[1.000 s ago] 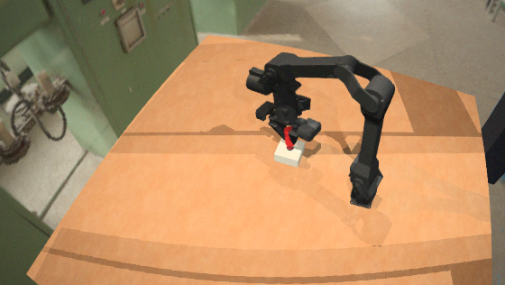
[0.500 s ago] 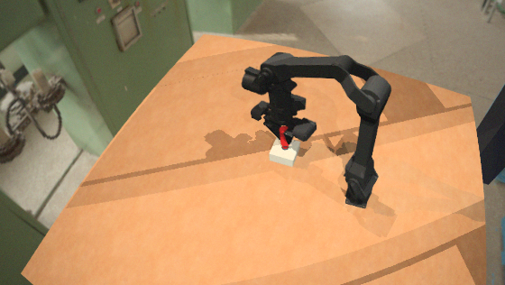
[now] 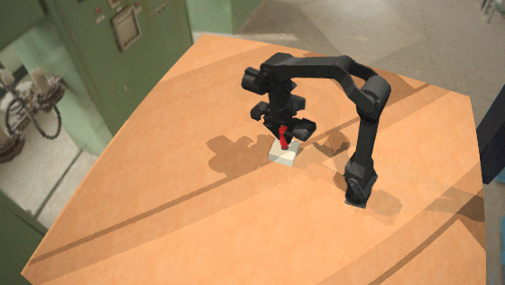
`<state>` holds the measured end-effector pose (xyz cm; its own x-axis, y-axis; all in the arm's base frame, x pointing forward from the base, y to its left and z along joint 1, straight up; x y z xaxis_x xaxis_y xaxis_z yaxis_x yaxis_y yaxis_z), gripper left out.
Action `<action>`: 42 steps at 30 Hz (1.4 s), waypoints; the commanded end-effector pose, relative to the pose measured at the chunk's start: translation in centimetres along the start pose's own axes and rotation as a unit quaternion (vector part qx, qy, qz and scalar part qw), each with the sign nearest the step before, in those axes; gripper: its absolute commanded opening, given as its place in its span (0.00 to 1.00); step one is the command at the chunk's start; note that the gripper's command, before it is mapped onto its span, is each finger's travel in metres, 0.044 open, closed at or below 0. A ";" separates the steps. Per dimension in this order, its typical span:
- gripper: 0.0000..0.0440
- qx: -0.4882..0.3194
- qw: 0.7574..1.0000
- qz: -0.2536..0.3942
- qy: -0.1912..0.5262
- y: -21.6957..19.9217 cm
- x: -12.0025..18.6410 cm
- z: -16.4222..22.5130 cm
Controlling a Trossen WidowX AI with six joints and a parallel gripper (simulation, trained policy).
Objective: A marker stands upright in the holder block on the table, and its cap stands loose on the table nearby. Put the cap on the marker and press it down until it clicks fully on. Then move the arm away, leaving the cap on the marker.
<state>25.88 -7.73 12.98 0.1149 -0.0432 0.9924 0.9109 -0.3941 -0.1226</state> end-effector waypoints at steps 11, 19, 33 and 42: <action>0.06 0.006 1.000 0.030 0.000 -0.6 -1.8 0.0; 0.07 0.007 1.000 0.030 0.000 -0.5 -1.9 0.0; 0.20 0.011 1.000 0.029 -0.002 -0.6 -2.2 0.0; 0.73 0.024 0.999 0.036 -0.017 -0.8 -2.4 -0.2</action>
<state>25.27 -7.49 11.14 0.1627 -0.0510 0.9854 0.9152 -0.3654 -0.1701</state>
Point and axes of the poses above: the point midway between the two fingers, 35 mm back from their tips, its own x axis back along the fingers, its own y axis across the jaws, z = x × y, the point moved 3 cm from there along x, back along the fingers, and after that the axes turned 6 degrees about -x, right-handed, at the moved point
